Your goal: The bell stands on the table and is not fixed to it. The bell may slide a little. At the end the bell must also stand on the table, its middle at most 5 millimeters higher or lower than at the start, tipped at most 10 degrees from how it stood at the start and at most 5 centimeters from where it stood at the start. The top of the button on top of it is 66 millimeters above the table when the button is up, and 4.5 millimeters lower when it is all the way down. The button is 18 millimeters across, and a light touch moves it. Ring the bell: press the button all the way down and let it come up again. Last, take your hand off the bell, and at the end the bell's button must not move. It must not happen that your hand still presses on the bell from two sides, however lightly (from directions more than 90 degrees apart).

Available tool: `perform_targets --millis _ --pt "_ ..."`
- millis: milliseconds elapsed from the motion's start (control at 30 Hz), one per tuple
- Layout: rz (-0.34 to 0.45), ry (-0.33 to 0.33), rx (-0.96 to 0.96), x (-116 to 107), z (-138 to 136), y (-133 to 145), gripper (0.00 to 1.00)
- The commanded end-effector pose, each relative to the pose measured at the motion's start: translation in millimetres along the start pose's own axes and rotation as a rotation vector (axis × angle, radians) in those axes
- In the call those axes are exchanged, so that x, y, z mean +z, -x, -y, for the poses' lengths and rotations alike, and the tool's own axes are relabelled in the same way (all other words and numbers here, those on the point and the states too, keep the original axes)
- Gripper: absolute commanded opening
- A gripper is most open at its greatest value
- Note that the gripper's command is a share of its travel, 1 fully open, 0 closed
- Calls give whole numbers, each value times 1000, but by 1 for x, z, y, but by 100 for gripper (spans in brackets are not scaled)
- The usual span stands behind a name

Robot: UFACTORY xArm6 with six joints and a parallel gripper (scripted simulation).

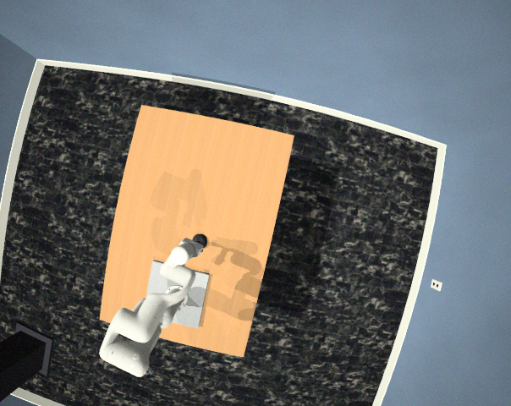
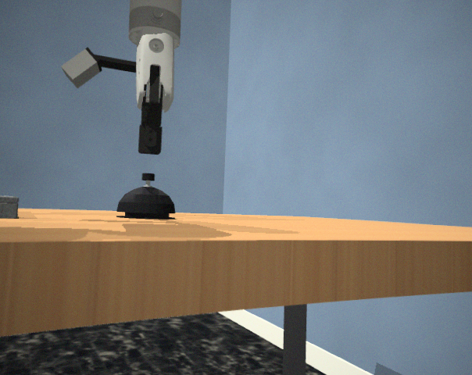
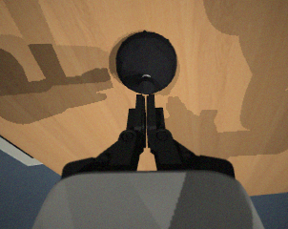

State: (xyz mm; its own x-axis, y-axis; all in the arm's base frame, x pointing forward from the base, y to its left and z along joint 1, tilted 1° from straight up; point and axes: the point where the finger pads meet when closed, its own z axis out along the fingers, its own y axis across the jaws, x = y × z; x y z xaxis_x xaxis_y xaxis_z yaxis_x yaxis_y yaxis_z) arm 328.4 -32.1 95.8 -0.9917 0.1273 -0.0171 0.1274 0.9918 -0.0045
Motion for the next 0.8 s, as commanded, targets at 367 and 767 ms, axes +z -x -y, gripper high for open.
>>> perform_targets --millis 367,767 --pt "4 0 0 -32 0 1 0" --pt "4 0 0 -34 0 1 0"
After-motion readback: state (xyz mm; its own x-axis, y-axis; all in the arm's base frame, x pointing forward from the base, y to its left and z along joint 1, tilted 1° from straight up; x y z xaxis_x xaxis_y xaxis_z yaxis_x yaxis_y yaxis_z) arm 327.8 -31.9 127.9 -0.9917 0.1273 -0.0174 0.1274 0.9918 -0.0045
